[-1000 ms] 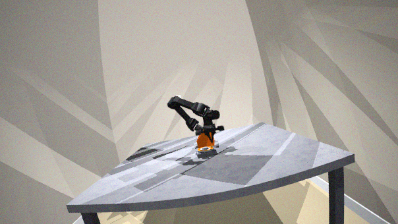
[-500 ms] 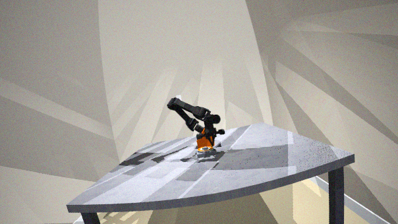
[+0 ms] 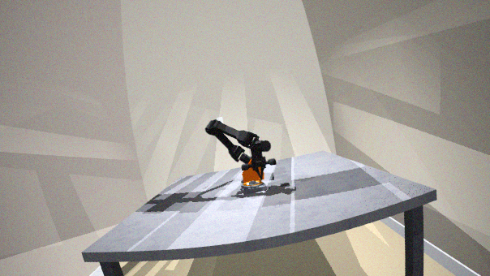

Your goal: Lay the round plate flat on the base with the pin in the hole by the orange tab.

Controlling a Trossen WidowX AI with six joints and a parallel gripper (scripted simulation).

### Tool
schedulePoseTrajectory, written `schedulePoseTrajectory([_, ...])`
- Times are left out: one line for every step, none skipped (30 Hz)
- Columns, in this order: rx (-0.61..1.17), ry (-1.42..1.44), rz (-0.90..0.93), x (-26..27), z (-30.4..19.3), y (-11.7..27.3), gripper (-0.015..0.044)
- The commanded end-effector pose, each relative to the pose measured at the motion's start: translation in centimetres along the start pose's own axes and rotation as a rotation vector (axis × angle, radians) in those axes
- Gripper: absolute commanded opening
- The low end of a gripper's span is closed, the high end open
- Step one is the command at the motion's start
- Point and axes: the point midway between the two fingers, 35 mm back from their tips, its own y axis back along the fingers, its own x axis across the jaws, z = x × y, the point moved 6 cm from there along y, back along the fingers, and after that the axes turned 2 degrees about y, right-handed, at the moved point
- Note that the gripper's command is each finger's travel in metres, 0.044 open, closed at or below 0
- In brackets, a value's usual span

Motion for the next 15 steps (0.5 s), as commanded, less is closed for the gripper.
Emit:
schedulePoseTrajectory([0.013,0.003,0.0,-0.19,-0.75,-0.24,0.0])
schedulePoseTrajectory([0.013,0.003,0.0,-0.22,-0.8,-0.23,0.0])
schedulePoseTrajectory([0.013,0.003,0.0,-0.24,-0.85,-0.23,0.0])
schedulePoseTrajectory([0.013,0.003,0.0,-0.26,-0.89,-0.22,0.0])
schedulePoseTrajectory([0.013,0.003,0.0,-0.27,-0.93,-0.22,0.0])
schedulePoseTrajectory([0.013,0.003,0.0,-0.28,-0.97,-0.22,0.0])
schedulePoseTrajectory([0.013,0.003,0.0,-0.3,-1.02,-0.21,0.0])
schedulePoseTrajectory([0.013,0.003,0.0,-0.31,-1.07,-0.21,0.0])
schedulePoseTrajectory([0.013,0.004,0.0,-0.33,-1.13,-0.21,0.0])
schedulePoseTrajectory([0.013,0.004,0.0,-0.35,-1.19,-0.21,0.0])
schedulePoseTrajectory([0.013,0.004,0.0,-0.38,-1.26,-0.21,0.0])
schedulePoseTrajectory([0.013,0.004,0.0,-0.41,-1.33,-0.21,0.0])
schedulePoseTrajectory([0.014,0.004,0.0,-0.44,-1.4,-0.22,0.0])
schedulePoseTrajectory([0.014,0.004,0.0,-0.48,-1.48,-0.21,0.0])
schedulePoseTrajectory([0.014,0.004,0.0,-0.53,-1.56,-0.21,0.0])
